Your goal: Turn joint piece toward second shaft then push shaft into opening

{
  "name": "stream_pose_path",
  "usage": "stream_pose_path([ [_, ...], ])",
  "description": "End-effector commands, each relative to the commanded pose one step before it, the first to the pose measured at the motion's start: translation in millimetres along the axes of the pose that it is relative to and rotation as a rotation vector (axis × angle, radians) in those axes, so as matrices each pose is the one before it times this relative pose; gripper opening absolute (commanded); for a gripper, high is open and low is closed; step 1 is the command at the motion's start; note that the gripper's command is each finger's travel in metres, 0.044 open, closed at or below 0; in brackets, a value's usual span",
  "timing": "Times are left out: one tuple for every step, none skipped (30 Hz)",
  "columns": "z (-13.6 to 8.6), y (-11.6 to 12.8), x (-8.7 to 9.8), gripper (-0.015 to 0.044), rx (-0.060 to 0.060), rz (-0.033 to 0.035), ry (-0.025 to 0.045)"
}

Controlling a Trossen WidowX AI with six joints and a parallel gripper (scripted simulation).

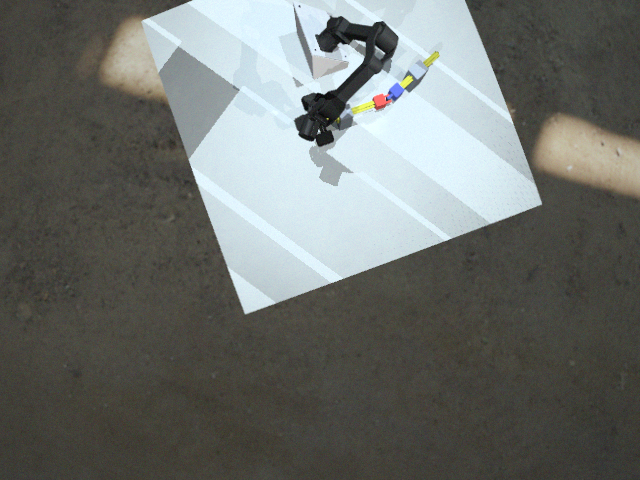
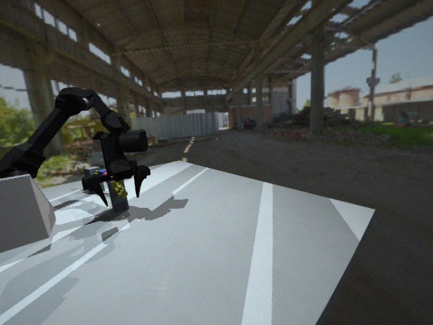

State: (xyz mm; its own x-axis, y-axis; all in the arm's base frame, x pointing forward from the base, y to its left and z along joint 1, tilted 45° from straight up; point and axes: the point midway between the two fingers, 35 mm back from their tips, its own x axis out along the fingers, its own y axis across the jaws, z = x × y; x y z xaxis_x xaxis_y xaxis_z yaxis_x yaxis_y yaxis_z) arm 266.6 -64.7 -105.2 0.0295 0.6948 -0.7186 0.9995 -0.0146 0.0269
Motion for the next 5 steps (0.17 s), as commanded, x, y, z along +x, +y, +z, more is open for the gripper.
stream_pose_path([
  [-0.01, 0.12, -2.4, 0.044, -0.0006, -0.00084, 0.00025],
  [0.22, 0.13, -7.05, 0.044, 0.0003, 0.00075, 0.00096],
  [0.12, -0.09, -10.69, 0.044, 0.0004, 0.00113, 0.00174],
  [-0.06, -0.25, -7.2, 0.044, 0.0002, 0.00076, 0.00136],
  [-0.05, -0.12, -2.41, 0.044, 0.0001, 0.00026, 0.00049],
])
